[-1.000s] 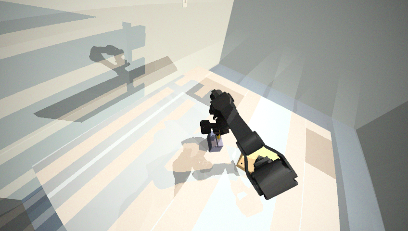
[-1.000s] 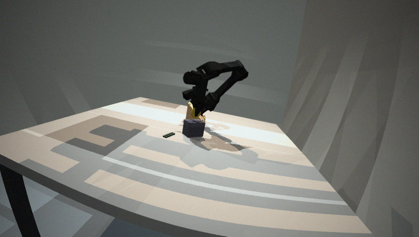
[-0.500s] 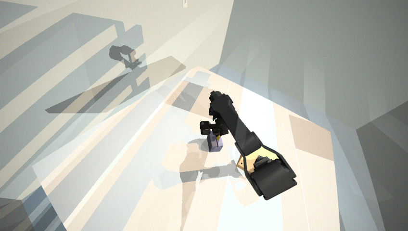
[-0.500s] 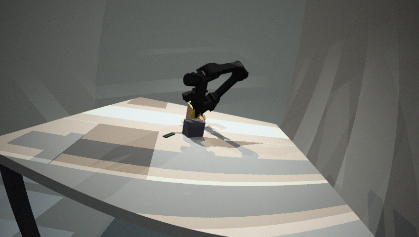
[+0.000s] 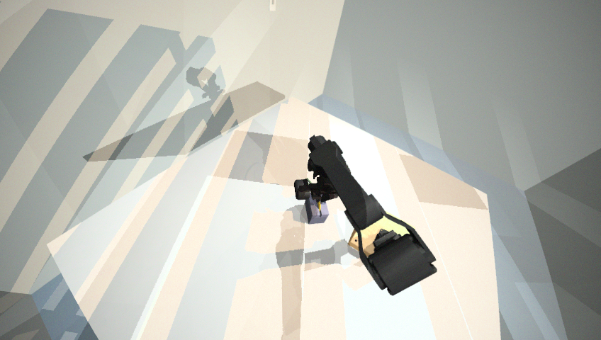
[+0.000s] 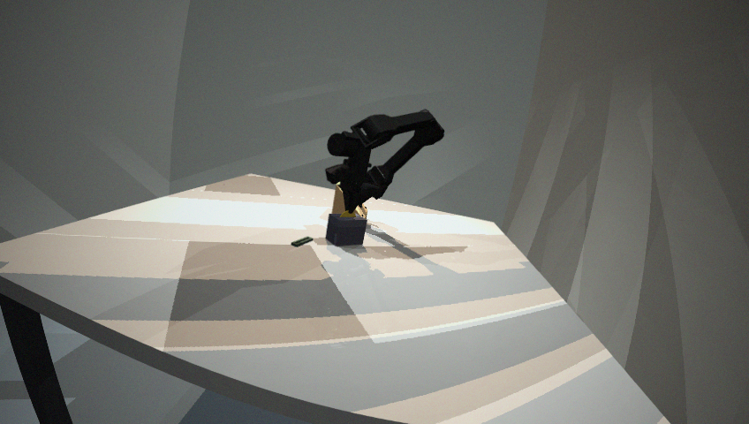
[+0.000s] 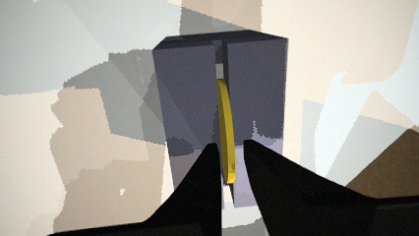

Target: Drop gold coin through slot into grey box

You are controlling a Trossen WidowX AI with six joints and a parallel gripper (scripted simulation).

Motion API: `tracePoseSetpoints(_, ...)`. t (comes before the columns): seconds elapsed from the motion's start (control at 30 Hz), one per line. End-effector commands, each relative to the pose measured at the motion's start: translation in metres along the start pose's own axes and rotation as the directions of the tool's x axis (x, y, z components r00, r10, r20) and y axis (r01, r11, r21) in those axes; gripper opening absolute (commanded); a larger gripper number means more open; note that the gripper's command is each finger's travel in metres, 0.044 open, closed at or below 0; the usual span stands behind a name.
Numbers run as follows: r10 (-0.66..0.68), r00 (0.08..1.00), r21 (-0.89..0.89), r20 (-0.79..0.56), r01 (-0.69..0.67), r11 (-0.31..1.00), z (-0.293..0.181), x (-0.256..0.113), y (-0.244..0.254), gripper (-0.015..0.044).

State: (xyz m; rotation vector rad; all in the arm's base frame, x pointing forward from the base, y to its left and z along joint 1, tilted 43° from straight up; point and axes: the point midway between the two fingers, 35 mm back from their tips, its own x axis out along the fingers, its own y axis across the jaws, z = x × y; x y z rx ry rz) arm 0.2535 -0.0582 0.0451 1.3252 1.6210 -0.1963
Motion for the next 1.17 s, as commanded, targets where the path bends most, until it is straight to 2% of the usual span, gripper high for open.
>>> tracePoseSetpoints(0.0, 0.000, 1.000, -0.001, 0.000, 0.000, 1.000, 0.000, 0.000, 0.000, 0.0131)
tracePoseSetpoints(0.07, 0.000, 1.000, -0.001, 0.000, 0.000, 1.000, 0.000, 0.000, 0.000, 0.0161)
tracePoseSetpoints(0.33, 0.000, 1.000, -0.001, 0.000, 0.000, 1.000, 0.000, 0.000, 0.000, 0.0161)
tracePoseSetpoints(0.6, -0.001, 1.000, 0.001, 0.000, 0.001, 1.000, 0.000, -0.020, 0.000, 0.0371)
tracePoseSetpoints(0.7, 0.002, 1.000, 0.004, -0.005, -0.002, 1.000, -0.002, -0.051, -0.002, 0.0440)
tracePoseSetpoints(0.77, 0.004, 1.000, 0.005, -0.007, -0.004, 1.000, -0.004, -0.061, -0.002, 0.0440)
tracePoseSetpoints(1.13, 0.004, 1.000, 0.005, -0.007, -0.004, 1.000, -0.004, -0.061, -0.002, 0.0440)
